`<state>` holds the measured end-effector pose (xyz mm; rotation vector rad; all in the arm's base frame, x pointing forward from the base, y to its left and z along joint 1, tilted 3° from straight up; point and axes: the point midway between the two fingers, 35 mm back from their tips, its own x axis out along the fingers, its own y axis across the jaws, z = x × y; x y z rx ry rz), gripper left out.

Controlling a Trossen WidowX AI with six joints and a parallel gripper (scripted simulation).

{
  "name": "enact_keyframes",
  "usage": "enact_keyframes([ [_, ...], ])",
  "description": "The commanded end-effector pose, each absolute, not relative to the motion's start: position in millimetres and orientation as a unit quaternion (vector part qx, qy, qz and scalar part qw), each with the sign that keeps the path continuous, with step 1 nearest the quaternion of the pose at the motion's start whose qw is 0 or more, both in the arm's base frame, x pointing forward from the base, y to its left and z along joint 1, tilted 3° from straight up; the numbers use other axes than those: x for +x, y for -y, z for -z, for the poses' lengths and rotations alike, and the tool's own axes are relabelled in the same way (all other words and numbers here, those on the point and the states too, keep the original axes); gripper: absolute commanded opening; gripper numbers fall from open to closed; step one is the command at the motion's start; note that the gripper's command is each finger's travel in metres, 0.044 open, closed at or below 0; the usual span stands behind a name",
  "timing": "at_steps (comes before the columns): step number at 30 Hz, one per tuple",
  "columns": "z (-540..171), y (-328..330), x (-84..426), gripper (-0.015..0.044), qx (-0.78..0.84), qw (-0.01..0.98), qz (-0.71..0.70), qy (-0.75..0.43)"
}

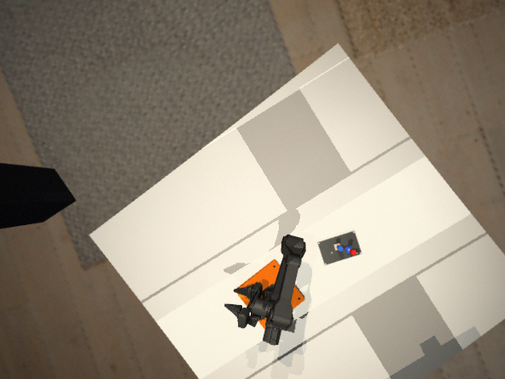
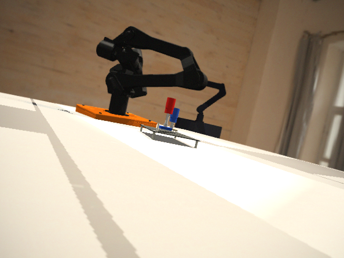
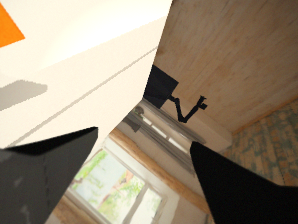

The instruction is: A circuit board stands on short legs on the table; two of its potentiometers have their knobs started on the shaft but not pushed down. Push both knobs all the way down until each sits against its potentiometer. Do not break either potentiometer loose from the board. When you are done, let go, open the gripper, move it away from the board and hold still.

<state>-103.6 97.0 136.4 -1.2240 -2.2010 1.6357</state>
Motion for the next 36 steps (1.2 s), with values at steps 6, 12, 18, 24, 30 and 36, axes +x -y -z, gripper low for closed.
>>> enact_keyframes([
  [6,-136,-89,-111,0.0243,-0.386,0.056,-0.558,0.732],
  [12,-140,-70,-124,0.0085,-0.347,0.042,-0.606,0.714],
  [18,-147,-48,-137,0.0,-0.309,0.03,-0.663,0.681],
  [24,-154,-24,-148,0.0,-0.272,0.013,-0.716,0.643],
  [30,-160,5,-154,0.0,-0.219,-0.021,-0.763,0.608],
  [36,-167,42,-150,0.0,-0.196,-0.107,-0.775,0.591],
])
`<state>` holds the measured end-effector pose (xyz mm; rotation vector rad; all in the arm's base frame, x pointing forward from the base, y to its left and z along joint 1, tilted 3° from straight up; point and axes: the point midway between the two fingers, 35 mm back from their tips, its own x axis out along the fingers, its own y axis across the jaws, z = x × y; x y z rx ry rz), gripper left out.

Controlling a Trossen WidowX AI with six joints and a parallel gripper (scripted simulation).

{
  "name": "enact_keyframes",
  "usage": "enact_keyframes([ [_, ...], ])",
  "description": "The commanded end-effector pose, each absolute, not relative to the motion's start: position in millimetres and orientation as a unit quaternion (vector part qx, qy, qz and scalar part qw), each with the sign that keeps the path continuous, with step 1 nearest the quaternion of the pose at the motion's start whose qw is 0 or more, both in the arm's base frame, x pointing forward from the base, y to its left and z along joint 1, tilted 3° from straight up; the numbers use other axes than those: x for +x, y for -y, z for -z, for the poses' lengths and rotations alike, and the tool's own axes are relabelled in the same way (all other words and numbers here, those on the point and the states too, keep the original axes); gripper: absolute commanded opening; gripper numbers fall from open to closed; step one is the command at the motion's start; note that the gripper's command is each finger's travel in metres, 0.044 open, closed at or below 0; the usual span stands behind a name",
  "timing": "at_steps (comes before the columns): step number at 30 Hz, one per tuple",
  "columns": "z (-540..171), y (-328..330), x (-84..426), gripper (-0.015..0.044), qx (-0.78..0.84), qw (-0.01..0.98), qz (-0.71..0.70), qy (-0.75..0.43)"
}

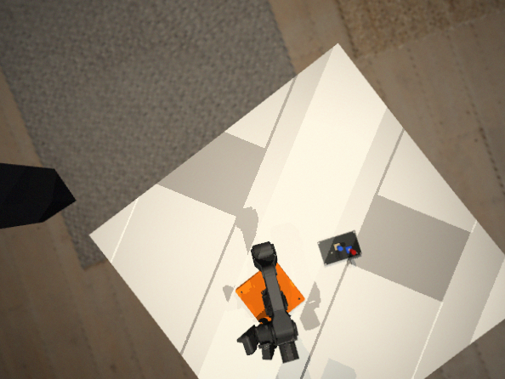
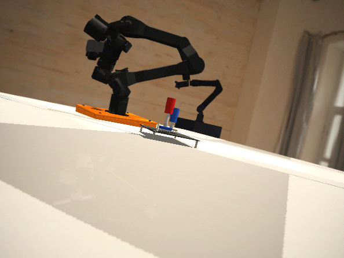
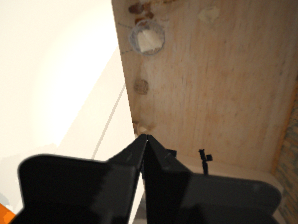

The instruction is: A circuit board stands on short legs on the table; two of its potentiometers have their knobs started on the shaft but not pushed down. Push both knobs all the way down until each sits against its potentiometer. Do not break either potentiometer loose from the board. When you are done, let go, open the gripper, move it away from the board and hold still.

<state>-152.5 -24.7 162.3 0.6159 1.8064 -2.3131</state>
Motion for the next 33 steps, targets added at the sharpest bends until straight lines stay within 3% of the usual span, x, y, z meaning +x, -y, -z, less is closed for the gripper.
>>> enact_keyframes([
  [1,-168,50,-149,0.0,0.193,0.123,0.776,-0.587],
  [17,-184,160,-72,0.0,0.173,0.383,0.735,-0.532],
  [33,-184,199,101,0.0,0.209,0.598,0.579,-0.513],
])
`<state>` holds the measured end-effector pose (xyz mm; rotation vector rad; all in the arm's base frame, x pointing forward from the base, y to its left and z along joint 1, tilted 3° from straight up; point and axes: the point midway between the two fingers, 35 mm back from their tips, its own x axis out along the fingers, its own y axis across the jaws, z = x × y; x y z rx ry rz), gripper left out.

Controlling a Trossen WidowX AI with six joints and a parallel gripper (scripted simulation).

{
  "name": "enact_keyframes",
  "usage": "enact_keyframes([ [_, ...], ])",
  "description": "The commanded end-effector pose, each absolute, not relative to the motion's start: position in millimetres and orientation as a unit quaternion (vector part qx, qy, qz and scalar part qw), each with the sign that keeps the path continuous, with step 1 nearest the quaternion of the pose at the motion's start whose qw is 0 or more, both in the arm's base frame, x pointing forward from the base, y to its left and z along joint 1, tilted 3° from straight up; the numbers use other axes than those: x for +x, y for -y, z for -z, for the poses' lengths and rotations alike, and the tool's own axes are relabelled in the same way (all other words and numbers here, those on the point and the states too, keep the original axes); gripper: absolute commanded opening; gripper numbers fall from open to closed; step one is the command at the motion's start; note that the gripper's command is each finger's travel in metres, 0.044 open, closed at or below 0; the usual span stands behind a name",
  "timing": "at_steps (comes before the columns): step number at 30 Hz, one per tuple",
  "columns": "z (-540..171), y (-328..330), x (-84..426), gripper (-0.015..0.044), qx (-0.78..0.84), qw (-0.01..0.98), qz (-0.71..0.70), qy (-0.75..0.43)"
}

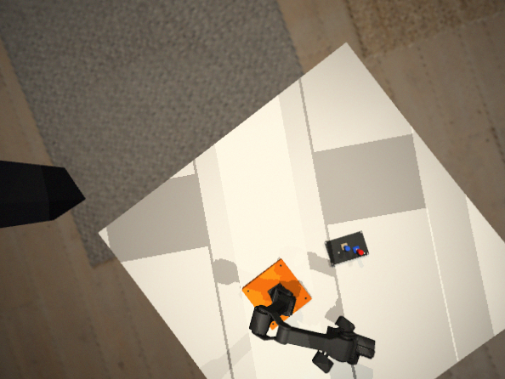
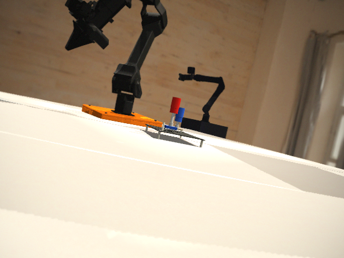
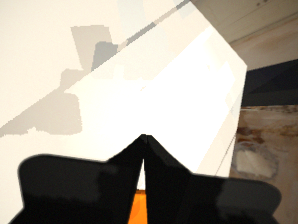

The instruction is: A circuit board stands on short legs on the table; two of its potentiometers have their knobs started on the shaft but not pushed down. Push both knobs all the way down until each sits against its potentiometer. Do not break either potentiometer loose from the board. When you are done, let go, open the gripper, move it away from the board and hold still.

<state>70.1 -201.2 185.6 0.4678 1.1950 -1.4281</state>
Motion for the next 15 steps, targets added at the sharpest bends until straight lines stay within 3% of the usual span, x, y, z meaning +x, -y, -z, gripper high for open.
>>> enact_keyframes([
  [1,-183,196,114,0.0,0.211,0.609,0.566,-0.514],
  [8,-177,157,205,0.0,0.241,0.663,0.469,-0.532],
  [15,-166,76,286,0.0,0.271,0.684,0.364,-0.571],
])
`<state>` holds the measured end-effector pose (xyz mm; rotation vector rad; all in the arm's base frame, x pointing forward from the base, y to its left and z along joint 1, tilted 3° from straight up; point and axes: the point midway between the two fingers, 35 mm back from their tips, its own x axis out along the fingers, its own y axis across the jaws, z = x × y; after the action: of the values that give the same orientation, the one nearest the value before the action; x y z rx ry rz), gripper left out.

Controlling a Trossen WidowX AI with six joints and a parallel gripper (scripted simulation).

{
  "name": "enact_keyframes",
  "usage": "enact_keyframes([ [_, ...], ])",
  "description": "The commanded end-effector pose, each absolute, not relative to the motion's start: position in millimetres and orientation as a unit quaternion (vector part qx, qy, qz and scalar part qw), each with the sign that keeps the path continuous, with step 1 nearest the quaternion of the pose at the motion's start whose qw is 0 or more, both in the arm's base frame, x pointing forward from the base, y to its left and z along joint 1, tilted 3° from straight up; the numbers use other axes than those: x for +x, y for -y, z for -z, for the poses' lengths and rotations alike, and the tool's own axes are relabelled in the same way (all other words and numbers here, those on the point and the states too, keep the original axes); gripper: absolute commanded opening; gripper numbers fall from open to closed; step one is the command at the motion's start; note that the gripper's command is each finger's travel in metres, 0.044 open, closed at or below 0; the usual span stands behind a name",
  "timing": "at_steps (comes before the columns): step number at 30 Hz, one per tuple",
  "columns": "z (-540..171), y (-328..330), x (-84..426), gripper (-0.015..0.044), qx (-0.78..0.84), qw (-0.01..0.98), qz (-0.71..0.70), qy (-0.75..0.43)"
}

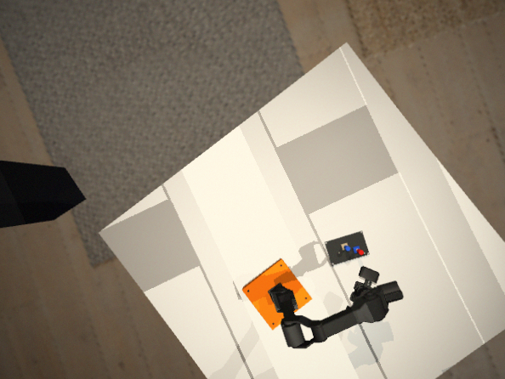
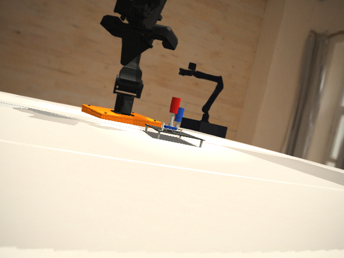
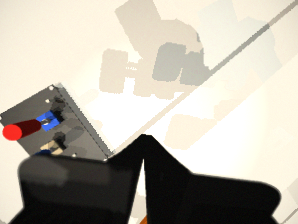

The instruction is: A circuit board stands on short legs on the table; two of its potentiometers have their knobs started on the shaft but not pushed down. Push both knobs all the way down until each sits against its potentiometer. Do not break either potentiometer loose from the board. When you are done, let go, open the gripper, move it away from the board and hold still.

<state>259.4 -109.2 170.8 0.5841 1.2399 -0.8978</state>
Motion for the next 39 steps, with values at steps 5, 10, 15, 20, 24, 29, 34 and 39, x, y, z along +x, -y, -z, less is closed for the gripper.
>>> enact_keyframes([
  [5,-154,-3,324,0.0,0.284,0.678,0.294,-0.611],
  [10,-150,-15,328,0.0,0.285,0.676,0.285,-0.617],
  [15,-132,-15,329,0.0,0.285,0.676,0.286,-0.617],
  [20,-132,-15,329,0.0,0.285,0.676,0.286,-0.617],
  [24,-128,-15,329,0.0,0.285,0.676,0.286,-0.617],
  [29,-120,-14,330,0.0,0.285,0.676,0.286,-0.617],
  [34,-112,-14,330,0.0,0.285,0.676,0.286,-0.617],
  [39,-111,-14,330,0.0,0.285,0.676,0.286,-0.617],
])
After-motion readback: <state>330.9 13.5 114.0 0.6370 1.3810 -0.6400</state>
